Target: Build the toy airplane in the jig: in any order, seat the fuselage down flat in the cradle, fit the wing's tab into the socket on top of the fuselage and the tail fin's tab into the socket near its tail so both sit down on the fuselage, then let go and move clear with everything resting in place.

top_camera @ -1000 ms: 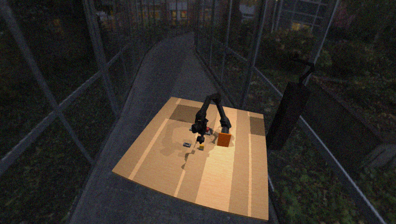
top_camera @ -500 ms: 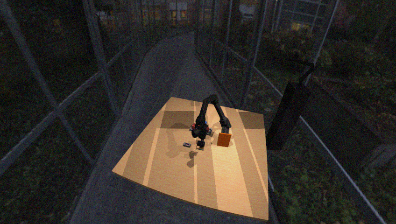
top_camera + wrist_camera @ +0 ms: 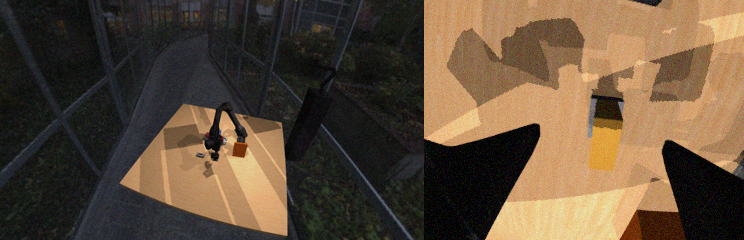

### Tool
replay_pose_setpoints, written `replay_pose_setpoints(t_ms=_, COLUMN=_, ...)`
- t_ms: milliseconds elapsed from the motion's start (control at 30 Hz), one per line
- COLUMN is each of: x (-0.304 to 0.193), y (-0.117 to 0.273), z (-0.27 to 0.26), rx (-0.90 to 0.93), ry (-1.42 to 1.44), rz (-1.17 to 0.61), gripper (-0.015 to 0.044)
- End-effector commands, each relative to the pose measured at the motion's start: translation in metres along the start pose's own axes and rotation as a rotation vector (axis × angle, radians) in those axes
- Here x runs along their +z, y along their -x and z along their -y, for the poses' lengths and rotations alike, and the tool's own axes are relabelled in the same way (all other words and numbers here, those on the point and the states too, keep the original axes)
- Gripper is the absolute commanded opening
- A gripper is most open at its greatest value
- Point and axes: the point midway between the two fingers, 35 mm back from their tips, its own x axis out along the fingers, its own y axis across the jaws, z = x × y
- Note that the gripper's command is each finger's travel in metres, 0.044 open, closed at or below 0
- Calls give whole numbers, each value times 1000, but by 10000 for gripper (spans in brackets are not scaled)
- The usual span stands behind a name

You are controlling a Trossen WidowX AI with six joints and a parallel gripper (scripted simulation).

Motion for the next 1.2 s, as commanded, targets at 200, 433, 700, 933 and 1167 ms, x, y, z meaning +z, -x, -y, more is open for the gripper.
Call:
replay_pose_setpoints(t_ms=200, x=-2, y=-19, z=2, rx=-10, ry=10, rz=-5, gripper=440)
replay_pose_setpoints(t_ms=433, x=-3, y=-30, z=3, rx=-11, ry=10, rz=-6, gripper=440)
replay_pose_setpoints(t_ms=700, x=-4, y=-32, z=3, rx=-12, ry=9, rz=-6, gripper=309)
replay_pose_setpoints(t_ms=933, x=-4, y=-32, z=3, rx=-12, ry=9, rz=-6, gripper=125)
replay_pose_setpoints(t_ms=1167, x=-4, y=-32, z=3, rx=-12, ry=9, rz=-6, gripper=20)
